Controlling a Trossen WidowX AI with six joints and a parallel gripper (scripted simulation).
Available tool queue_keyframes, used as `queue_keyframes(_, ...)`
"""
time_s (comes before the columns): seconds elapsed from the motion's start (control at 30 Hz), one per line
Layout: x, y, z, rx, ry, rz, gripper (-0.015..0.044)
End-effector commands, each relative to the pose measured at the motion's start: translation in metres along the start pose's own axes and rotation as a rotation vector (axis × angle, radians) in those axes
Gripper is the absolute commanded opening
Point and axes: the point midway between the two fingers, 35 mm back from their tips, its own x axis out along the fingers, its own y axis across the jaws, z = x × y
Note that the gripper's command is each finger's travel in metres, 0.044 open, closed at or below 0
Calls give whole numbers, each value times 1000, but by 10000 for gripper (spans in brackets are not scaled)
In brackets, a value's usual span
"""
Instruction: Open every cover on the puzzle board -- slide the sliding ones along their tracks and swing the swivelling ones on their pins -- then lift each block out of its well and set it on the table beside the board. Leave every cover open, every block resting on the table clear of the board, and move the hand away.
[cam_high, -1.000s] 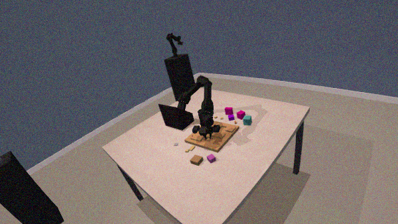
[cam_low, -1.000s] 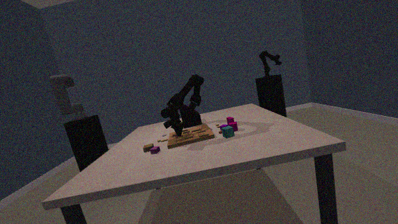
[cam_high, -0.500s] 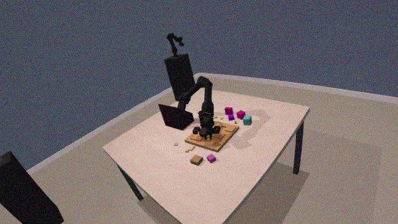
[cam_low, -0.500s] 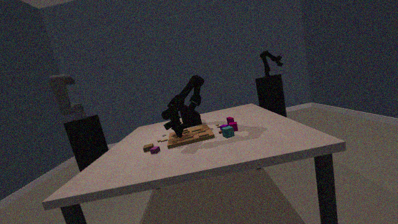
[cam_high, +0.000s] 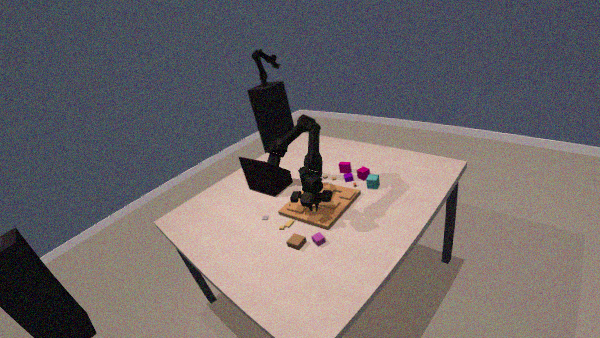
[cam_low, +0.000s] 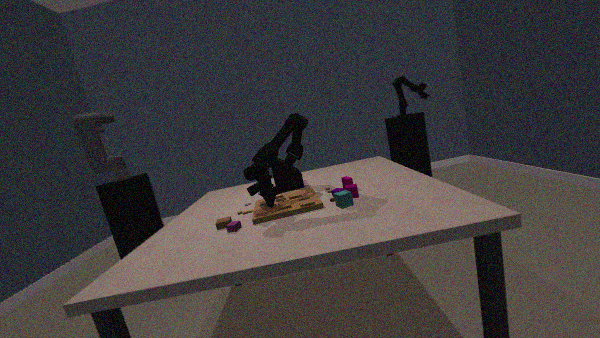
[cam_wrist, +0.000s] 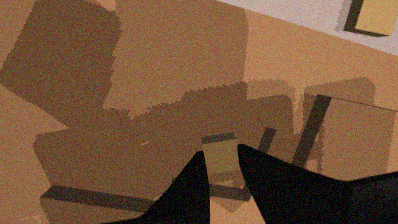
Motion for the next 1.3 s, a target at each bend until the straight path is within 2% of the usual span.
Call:
queue_keyframes(0.0, -4, 0, 1, -1, -2, 2, 80)
queue_keyframes(1.27, -55, 0, 1, 4, -3, 6, 80)
